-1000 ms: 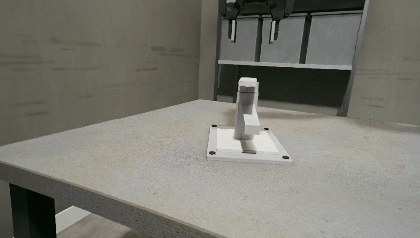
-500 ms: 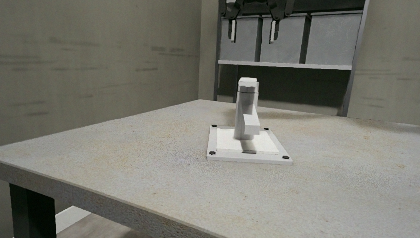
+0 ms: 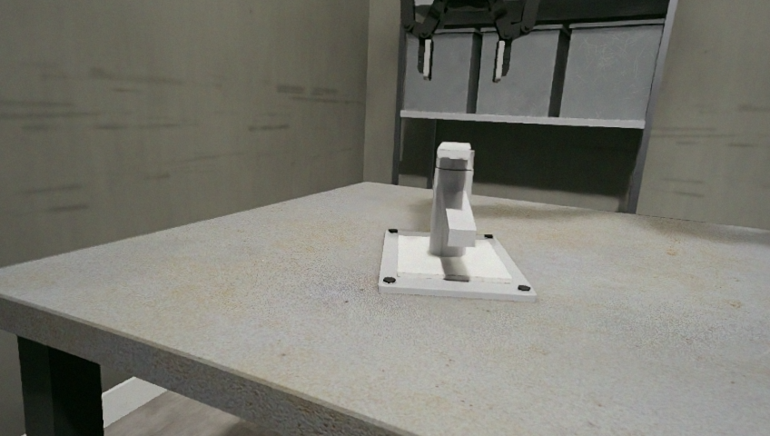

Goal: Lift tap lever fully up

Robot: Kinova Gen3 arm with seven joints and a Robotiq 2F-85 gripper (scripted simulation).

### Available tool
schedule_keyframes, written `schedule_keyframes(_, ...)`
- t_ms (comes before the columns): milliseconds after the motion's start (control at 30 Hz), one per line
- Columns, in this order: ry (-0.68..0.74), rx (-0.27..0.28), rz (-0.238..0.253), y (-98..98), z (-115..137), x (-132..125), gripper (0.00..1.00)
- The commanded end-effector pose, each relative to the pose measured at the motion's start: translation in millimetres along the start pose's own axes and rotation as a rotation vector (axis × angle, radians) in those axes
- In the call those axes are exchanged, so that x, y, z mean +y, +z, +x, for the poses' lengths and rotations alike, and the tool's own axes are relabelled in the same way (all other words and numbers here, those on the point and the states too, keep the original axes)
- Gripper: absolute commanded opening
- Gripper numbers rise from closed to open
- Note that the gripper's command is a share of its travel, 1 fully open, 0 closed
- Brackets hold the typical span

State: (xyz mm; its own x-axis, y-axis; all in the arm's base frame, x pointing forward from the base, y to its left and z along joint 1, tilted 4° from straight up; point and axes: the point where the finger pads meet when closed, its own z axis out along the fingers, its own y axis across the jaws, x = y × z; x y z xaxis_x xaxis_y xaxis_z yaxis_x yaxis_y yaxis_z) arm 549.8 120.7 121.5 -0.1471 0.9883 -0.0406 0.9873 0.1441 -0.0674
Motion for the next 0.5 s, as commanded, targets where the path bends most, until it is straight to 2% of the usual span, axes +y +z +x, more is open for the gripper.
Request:
schedule_keyframes(0, 0.000, 0.000, 0.000, 1.6, -0.1, 0.1, 0.74)
schedule_keyframes(467, 0.000, 0.000, 0.000, 17.1, -0.1, 0.5, 0.74)
